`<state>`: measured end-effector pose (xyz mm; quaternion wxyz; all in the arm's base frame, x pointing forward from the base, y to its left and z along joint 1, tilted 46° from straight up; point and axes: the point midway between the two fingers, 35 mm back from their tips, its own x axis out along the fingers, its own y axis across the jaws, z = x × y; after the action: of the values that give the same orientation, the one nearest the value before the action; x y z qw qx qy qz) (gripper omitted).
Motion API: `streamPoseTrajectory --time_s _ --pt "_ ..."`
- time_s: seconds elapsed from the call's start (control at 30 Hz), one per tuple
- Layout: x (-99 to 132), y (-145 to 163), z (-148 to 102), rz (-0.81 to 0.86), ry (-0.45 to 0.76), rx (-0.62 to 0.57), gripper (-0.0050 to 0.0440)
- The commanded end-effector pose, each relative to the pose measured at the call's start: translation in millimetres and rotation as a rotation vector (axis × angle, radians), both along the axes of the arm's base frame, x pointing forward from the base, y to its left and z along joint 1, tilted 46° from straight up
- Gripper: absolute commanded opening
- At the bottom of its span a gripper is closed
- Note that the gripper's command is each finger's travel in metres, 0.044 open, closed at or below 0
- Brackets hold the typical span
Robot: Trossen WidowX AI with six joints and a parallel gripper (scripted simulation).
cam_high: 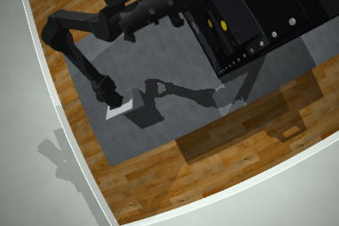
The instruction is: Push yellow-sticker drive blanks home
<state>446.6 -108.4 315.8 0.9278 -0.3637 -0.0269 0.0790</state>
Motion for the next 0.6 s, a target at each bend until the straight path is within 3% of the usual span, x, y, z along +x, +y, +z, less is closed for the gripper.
streamPoseTrajectory --time_s 0.0,0.23,0.57 --pt "1.7 0.7 17.7 -0.004 -0.043 -0.022 0.0" --pt "-14.1 -1.8 17.5 -0.004 -0.043 -0.022 0.0" --pt "-73.1 -11.4 16.7 -0.004 -0.043 -0.022 0.0"
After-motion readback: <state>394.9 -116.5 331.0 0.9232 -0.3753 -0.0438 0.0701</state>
